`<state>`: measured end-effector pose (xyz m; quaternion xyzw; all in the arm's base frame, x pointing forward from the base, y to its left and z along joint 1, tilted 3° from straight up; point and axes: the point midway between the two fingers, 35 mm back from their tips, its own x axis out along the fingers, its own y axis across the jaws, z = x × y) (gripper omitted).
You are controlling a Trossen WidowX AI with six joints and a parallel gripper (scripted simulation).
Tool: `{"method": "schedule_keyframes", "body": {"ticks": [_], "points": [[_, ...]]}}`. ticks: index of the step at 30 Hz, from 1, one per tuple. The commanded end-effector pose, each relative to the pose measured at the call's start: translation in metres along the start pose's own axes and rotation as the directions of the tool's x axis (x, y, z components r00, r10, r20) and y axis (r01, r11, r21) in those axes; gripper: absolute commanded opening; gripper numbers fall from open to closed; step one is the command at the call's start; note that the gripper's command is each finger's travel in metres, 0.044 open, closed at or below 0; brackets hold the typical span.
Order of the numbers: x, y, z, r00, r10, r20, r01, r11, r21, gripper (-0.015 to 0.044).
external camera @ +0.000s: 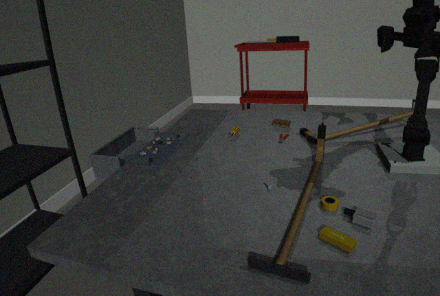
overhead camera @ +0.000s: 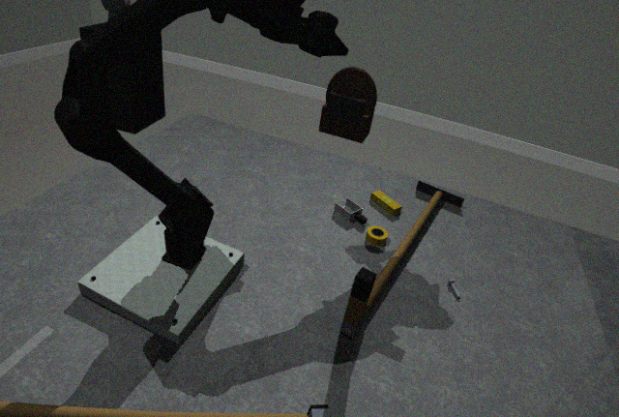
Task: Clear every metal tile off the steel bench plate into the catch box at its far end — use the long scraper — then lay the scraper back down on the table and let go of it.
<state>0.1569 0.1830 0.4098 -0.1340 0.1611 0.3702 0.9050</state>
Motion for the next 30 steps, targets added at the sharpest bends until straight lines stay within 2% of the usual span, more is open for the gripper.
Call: {"method": "schedule_keyframes", "body": {"ticks": [1, 30], "points": [[-0.0051, 0.0041, -0.0081, 1.0, 0.004, 0.004, -0.004, 0.998, 0.058, 0.044], [-0.0056, 0.006, -0.0108, 1.0, 0.008, 0.001, -0.008, 0.997, 0.082, 0.044]]}}
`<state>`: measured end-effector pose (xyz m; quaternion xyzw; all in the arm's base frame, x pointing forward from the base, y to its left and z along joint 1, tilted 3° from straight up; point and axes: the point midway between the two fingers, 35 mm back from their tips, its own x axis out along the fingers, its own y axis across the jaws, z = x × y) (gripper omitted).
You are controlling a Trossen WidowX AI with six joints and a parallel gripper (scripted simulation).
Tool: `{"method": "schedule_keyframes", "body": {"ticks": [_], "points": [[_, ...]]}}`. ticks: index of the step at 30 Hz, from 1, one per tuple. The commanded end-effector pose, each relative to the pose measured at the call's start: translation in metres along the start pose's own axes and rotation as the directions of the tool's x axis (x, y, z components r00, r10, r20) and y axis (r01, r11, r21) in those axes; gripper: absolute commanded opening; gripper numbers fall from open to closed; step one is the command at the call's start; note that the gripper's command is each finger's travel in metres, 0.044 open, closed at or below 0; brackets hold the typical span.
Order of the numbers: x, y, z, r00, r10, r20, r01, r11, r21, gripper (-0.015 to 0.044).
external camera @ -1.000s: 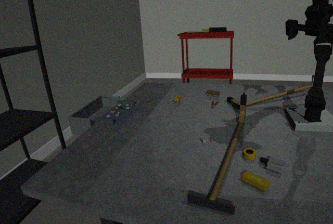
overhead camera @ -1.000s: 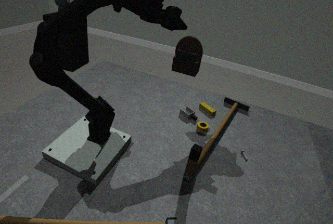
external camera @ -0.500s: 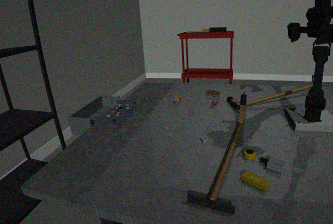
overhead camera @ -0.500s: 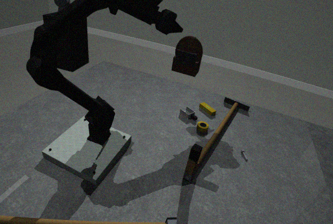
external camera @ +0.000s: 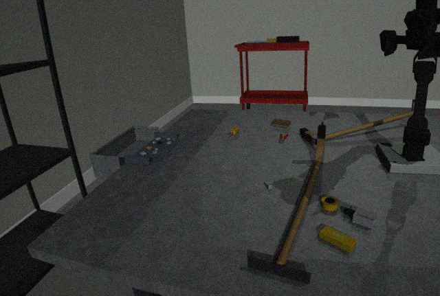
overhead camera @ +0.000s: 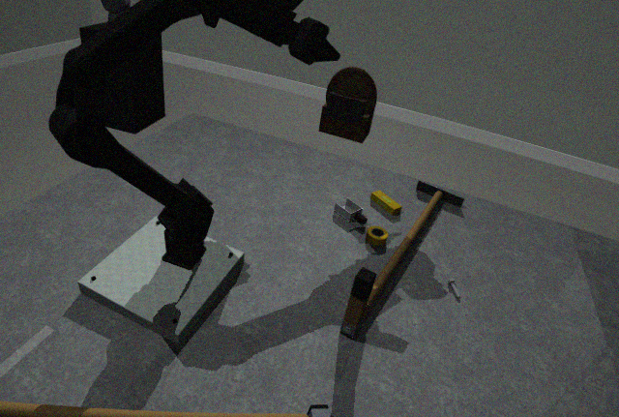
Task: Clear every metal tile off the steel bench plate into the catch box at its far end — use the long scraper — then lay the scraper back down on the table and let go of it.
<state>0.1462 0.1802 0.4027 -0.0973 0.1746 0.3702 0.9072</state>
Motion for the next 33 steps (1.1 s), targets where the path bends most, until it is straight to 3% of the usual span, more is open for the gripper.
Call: {"method": "schedule_keyframes", "body": {"ticks": [1, 10, 33], "points": [[0.001, -0.001, -0.001, 1.0, -0.006, -0.003, 0.006, 1.0, 0.005, 0.044], [0.004, -0.004, 0.002, 1.0, -0.014, -0.004, 0.014, 1.0, -0.021, 0.044], [0.037, -0.047, 0.036, 0.994, -0.104, -0.019, 0.093, 0.948, -0.305, 0.044]]}}
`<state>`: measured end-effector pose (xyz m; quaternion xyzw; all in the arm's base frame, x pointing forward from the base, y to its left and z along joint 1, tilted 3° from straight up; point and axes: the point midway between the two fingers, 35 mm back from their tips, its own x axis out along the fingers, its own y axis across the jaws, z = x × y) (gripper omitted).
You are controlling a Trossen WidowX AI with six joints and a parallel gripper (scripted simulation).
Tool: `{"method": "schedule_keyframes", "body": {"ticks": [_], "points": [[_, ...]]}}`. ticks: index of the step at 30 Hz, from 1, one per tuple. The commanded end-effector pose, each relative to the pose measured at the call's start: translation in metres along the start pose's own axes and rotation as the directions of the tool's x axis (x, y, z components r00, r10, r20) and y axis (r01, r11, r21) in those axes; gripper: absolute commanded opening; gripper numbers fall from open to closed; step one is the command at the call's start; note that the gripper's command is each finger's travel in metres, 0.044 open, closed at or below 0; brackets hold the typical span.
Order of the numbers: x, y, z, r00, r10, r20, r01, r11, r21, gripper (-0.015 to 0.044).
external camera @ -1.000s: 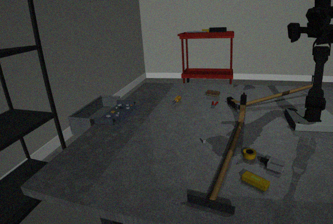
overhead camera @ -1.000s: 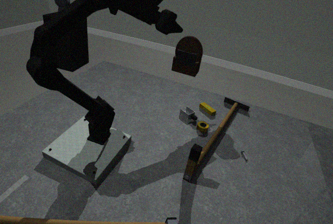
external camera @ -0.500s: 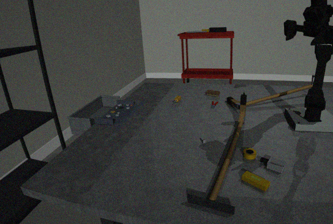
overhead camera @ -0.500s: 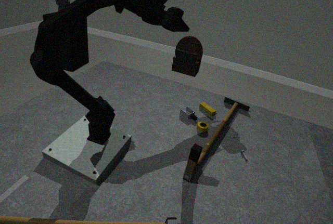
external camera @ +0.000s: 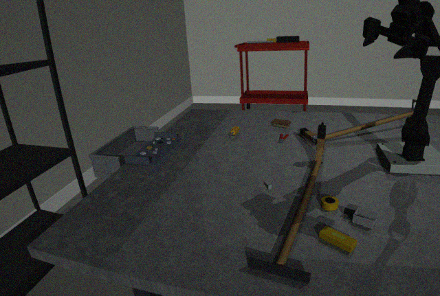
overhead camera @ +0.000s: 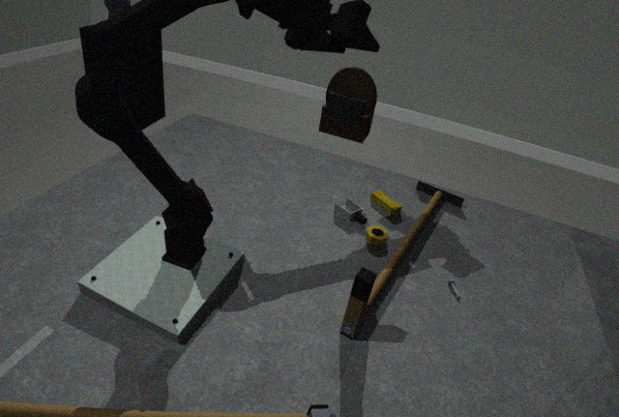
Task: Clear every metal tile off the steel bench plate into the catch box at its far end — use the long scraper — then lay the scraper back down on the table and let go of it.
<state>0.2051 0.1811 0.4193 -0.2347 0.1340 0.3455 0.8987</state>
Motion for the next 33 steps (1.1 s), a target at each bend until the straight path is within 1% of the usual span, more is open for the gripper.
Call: {"method": "schedule_keyframes", "body": {"ticks": [1, 17, 33], "points": [[0.006, -0.009, 0.005, 1.0, -0.01, 0.001, 0.01, 0.999, -0.048, 0.044], [0.029, -0.051, 0.012, 0.998, -0.056, -0.02, 0.049, 0.967, -0.25, 0.044], [0.049, -0.095, 0.012, 0.996, -0.077, -0.034, 0.053, 0.887, -0.459, 0.044]]}}
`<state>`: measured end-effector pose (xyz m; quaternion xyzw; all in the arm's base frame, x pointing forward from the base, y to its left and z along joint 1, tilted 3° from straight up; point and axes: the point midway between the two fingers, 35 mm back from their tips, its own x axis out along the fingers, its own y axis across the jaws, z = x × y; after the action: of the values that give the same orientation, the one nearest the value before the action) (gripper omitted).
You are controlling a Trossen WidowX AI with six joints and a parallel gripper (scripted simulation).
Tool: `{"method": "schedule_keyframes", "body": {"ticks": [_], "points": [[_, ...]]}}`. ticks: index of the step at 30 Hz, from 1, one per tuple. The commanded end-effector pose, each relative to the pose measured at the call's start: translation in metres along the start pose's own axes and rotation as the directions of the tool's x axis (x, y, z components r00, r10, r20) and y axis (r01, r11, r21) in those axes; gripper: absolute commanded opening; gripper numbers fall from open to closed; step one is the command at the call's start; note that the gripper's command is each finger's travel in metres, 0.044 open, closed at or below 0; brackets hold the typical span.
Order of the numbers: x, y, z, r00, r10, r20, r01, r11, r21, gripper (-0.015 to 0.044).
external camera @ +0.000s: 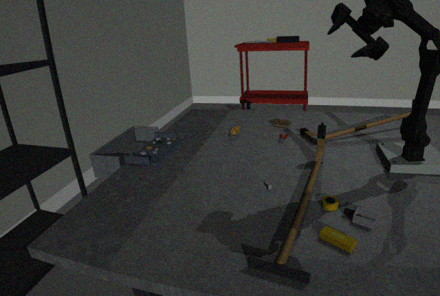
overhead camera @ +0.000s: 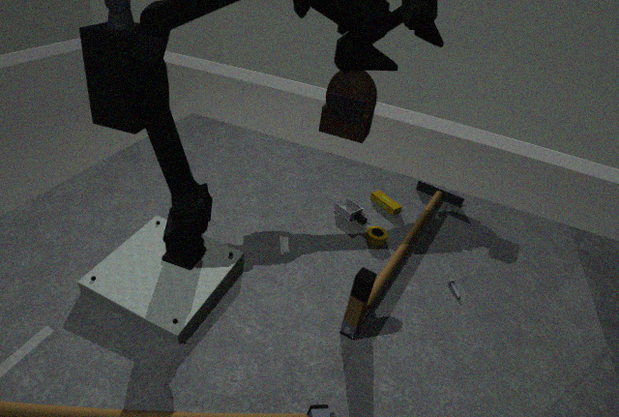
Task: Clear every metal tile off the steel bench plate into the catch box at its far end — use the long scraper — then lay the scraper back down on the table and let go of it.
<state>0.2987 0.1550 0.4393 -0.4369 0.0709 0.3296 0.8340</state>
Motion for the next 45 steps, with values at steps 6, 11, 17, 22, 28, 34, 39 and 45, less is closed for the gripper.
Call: {"method": "schedule_keyframes", "body": {"ticks": [6, 11, 17, 22, 28, 34, 39, 45], "points": [[0.011, -0.023, -0.011, 1.0, -0.007, -0.006, 0.006, 0.992, -0.123, 0.044], [0.017, -0.036, -0.02, 1.0, -0.013, -0.012, 0.01, 0.981, -0.191, 0.044], [0.023, -0.051, -0.032, 1.0, -0.02, -0.018, 0.015, 0.962, -0.273, 0.044], [0.027, -0.064, -0.043, 0.999, -0.028, -0.022, 0.019, 0.941, -0.339, 0.044], [0.031, -0.08, -0.057, 0.999, -0.037, -0.027, 0.023, 0.909, -0.416, 0.044], [0.033, -0.096, -0.073, 0.998, -0.048, -0.031, 0.026, 0.871, -0.491, 0.044], [0.034, -0.109, -0.087, 0.998, -0.057, -0.034, 0.029, 0.834, -0.55, 0.044], [0.034, -0.124, -0.105, 0.997, -0.07, -0.038, 0.031, 0.785, -0.619, 0.044]]}}
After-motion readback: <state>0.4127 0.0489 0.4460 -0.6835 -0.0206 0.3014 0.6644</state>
